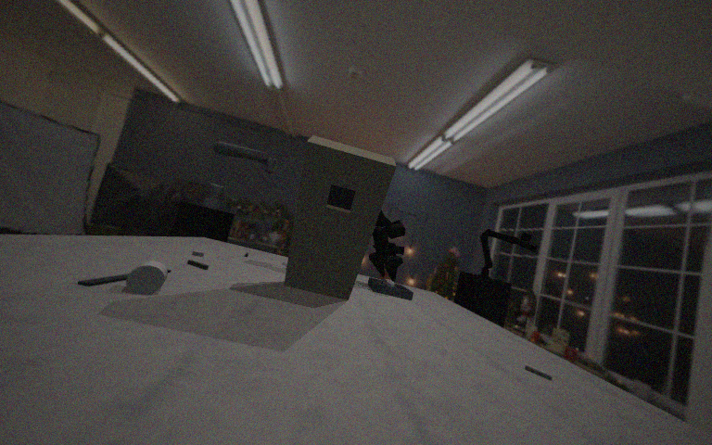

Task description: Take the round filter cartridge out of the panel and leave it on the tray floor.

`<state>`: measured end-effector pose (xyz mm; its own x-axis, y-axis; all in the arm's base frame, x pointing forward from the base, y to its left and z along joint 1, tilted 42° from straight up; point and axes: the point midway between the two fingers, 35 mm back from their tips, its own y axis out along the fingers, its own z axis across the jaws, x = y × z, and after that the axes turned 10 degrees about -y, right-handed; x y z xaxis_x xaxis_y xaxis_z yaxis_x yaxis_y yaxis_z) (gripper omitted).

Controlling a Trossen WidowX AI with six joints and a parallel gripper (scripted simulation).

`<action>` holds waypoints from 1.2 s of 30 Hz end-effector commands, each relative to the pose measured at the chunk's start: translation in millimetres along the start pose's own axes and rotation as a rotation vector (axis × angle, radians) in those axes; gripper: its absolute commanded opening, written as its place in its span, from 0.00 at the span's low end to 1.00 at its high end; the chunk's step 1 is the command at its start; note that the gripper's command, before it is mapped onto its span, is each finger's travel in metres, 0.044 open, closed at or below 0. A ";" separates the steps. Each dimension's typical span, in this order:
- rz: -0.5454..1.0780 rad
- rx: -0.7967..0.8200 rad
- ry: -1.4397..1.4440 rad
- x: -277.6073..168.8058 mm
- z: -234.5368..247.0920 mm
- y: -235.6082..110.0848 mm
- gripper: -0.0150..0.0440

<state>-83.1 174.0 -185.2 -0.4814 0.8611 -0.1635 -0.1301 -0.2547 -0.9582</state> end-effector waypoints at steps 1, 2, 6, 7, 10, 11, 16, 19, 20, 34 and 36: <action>-0.027 -0.008 -0.006 29.4 -5.3 -44.8 1.00; -0.026 -0.008 -0.006 32.5 -5.8 -53.4 1.00; -0.026 -0.008 -0.006 33.5 -6.0 -56.3 1.00; -0.033 -0.004 -0.002 30.2 -5.2 -42.0 1.00; -0.033 -0.004 -0.002 30.2 -5.2 -42.0 1.00; -0.033 -0.004 -0.002 30.2 -5.2 -42.0 1.00; -0.033 -0.004 -0.002 30.2 -5.2 -42.0 1.00; -0.033 -0.004 -0.002 30.2 -5.2 -42.0 1.00; -0.033 -0.004 -0.002 30.2 -5.2 -42.0 1.00; -0.033 -0.004 -0.002 30.2 -5.2 -42.0 1.00; -0.033 -0.004 -0.002 30.2 -5.2 -42.0 1.00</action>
<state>-87.6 213.0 -150.7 -0.4807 0.8670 -0.1315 -0.1417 -0.2248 -0.9641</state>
